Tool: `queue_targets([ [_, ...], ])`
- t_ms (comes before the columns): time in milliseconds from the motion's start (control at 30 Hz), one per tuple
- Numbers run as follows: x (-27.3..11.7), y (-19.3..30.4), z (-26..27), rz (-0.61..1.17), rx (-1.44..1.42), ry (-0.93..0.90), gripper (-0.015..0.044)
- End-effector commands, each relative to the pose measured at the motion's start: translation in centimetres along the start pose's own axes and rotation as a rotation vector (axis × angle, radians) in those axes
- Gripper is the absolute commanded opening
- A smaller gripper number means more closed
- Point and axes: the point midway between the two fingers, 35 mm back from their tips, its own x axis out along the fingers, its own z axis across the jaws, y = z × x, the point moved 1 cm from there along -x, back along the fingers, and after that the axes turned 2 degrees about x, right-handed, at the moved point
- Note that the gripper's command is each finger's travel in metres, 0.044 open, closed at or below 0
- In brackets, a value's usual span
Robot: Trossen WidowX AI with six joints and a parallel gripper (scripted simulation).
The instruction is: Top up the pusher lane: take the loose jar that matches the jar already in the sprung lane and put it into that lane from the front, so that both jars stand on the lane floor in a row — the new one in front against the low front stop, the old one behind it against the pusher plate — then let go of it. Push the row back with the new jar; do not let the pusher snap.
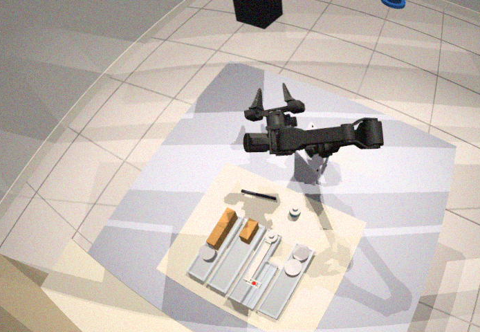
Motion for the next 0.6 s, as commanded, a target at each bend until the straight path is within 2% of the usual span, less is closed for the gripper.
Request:
queue_targets([
  [0, -0.1, -0.1, -0.1, -0.007, 0.012, 0.012, 0.0426],
  [133, -2.0, -2.1, -2.9, -0.183, 0.236, 0.23, 0.044],
  [333, -8.3, -6.1, -6.6, -0.639, 0.549, 0.489, 0.044],
  [433, -12.2, -8.1, -7.3, -0.916, 0.656, 0.53, 0.044],
  [567, -17.6, -10.4, -6.9, -1.288, 0.733, 0.477, 0.044],
])
